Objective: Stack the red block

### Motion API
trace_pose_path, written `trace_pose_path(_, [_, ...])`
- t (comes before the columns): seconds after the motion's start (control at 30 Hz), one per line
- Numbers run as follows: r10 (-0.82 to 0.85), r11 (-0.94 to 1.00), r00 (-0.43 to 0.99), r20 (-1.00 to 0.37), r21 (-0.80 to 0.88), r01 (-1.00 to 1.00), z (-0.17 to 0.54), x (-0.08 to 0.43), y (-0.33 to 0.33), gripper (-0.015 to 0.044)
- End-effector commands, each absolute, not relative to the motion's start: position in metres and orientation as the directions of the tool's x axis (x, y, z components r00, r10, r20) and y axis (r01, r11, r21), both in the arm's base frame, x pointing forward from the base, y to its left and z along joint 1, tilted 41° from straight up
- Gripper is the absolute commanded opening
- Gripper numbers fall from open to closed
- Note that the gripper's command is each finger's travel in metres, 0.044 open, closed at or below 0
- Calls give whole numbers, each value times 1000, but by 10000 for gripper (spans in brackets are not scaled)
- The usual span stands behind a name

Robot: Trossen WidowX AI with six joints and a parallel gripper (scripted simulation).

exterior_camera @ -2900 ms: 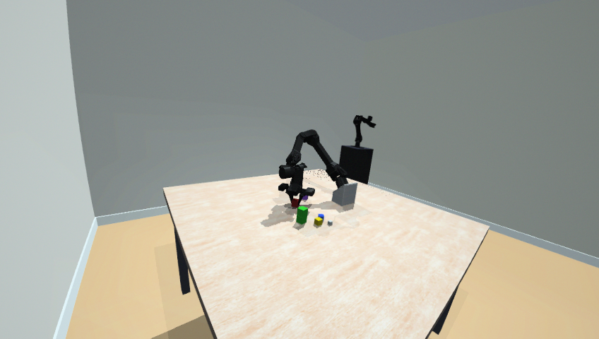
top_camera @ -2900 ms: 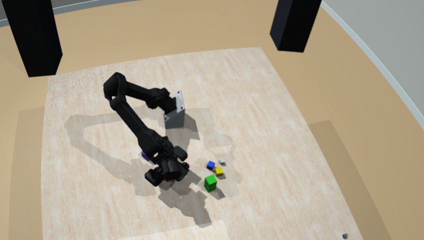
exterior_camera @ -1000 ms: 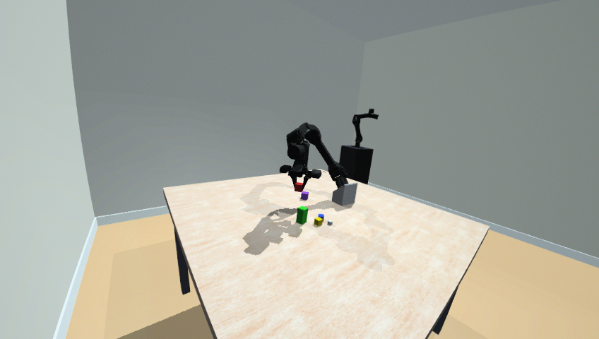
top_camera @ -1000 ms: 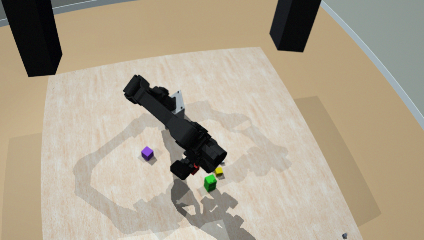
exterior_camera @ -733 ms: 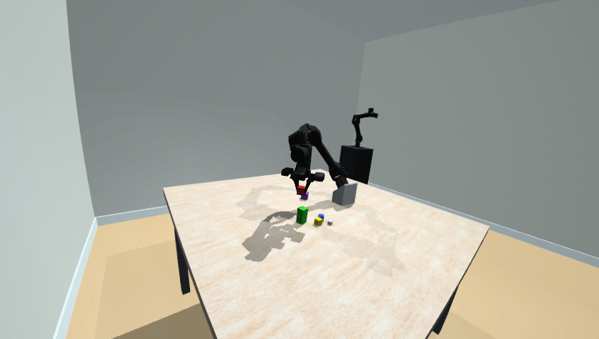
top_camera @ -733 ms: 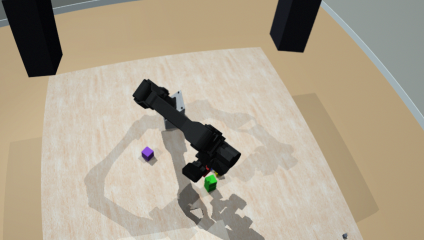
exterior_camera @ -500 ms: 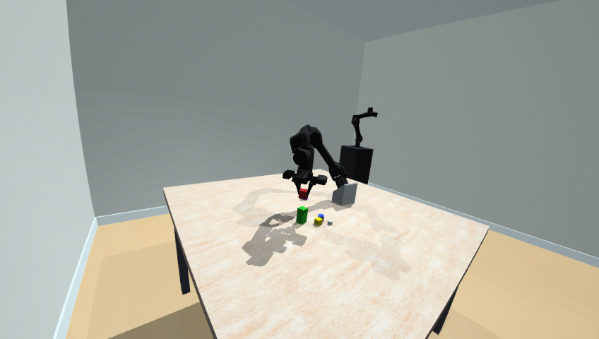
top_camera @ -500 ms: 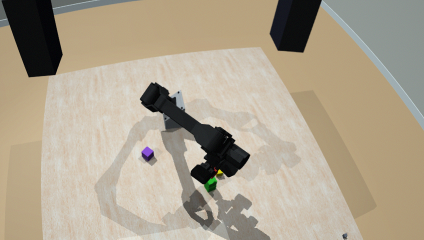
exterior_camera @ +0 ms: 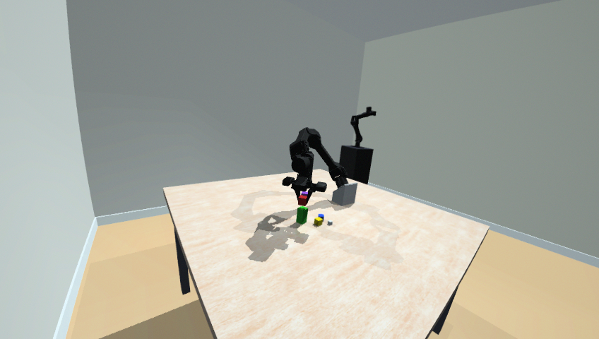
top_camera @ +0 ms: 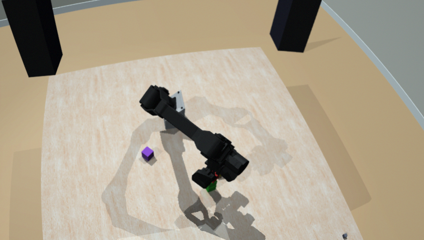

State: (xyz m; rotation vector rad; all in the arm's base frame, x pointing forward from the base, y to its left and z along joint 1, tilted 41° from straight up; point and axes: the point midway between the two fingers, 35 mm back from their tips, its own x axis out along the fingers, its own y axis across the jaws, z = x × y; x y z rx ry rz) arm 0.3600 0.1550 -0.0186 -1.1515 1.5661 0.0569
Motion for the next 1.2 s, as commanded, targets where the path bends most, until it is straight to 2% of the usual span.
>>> trace_pose_path(0.0, [-632, 514, 107, -767, -519, -683, -30, 360, 143, 0])
trace_pose_path(1.07, [-632, 514, 107, -767, -519, -683, -32, 360, 141, 0])
trace_pose_path(1.17, [-629, 520, 104, -770, -517, -680, -33, 360, 141, 79])
